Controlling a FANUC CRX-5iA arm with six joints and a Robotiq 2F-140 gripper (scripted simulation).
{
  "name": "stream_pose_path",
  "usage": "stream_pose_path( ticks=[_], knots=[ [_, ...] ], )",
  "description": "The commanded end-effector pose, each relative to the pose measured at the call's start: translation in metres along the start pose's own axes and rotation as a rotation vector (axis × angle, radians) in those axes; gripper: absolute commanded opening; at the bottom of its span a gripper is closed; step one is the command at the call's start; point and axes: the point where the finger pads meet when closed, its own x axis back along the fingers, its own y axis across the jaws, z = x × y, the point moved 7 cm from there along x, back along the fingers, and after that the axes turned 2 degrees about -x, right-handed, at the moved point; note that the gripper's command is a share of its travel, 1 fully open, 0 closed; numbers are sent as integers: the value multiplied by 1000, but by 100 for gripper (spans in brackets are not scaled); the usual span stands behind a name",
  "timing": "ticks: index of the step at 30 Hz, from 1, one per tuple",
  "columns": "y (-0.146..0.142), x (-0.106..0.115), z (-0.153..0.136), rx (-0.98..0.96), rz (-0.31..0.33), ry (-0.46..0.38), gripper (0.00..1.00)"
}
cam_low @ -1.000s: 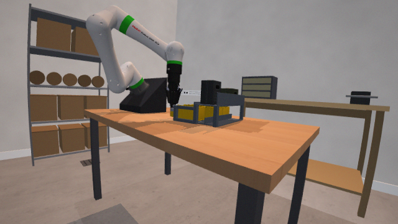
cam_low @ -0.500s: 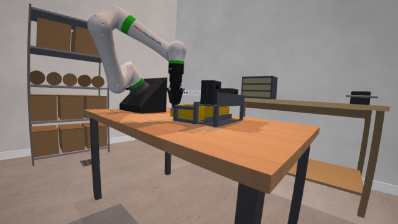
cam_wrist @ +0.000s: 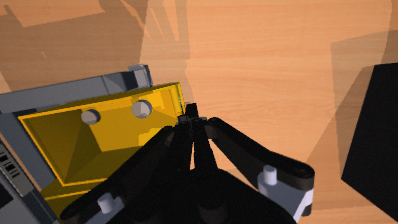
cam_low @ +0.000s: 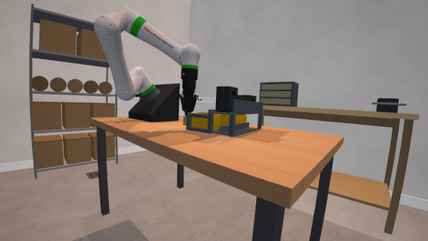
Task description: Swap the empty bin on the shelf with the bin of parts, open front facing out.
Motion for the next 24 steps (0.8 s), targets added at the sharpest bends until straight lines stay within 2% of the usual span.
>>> stream_pose_path(
  ticks=[1, 24],
  knots=[
    [-1, 1, 0, 0, 2, 0, 10],
    [-15, 1, -1, 0, 2, 0, 10]
  ],
)
